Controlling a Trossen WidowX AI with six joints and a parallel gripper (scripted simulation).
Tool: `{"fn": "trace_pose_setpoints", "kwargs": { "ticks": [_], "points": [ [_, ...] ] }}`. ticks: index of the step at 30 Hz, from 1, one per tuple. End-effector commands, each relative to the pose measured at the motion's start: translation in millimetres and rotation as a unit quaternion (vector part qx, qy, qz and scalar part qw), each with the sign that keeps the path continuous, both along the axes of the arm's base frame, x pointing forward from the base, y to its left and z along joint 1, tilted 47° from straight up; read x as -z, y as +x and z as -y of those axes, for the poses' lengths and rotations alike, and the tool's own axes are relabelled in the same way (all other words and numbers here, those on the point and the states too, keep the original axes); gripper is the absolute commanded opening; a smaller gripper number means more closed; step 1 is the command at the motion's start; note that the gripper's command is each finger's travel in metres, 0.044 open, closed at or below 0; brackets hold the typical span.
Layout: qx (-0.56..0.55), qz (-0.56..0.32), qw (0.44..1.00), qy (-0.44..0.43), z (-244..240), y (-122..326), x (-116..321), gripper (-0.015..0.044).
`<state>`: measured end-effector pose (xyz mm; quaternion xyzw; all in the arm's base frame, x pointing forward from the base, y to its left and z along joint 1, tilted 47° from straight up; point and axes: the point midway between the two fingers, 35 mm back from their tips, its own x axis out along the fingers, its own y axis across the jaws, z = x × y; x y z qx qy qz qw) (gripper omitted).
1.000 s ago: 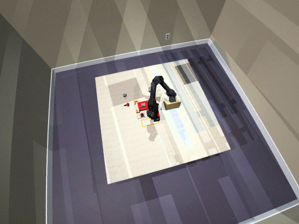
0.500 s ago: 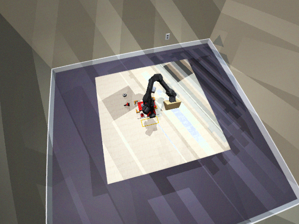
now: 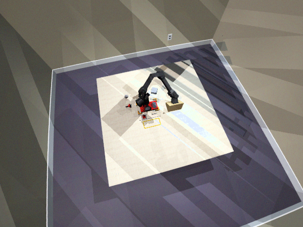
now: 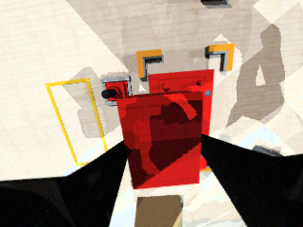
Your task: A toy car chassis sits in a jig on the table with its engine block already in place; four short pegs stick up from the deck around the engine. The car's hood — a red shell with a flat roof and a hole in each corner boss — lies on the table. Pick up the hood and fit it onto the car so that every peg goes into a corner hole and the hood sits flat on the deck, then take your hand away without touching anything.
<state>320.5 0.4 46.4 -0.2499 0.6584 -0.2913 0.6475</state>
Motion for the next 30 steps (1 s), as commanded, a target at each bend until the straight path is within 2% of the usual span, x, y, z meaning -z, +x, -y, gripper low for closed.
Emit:
{"fn": "trace_pose_setpoints", "kwargs": {
  "ticks": [1, 8, 22, 30],
  "points": [
    [-0.002, 0.005, 1.000, -0.005, 23, 8, -27, 0.0000],
    [-0.002, 0.005, 1.000, -0.008, 30, 10, -33, 0.0000],
    [-0.002, 0.005, 1.000, -0.009, 66, 9, 0, 0.0000],
    [-0.002, 0.005, 1.000, -0.009, 66, 8, 1, 0.0000]
  ]
}}
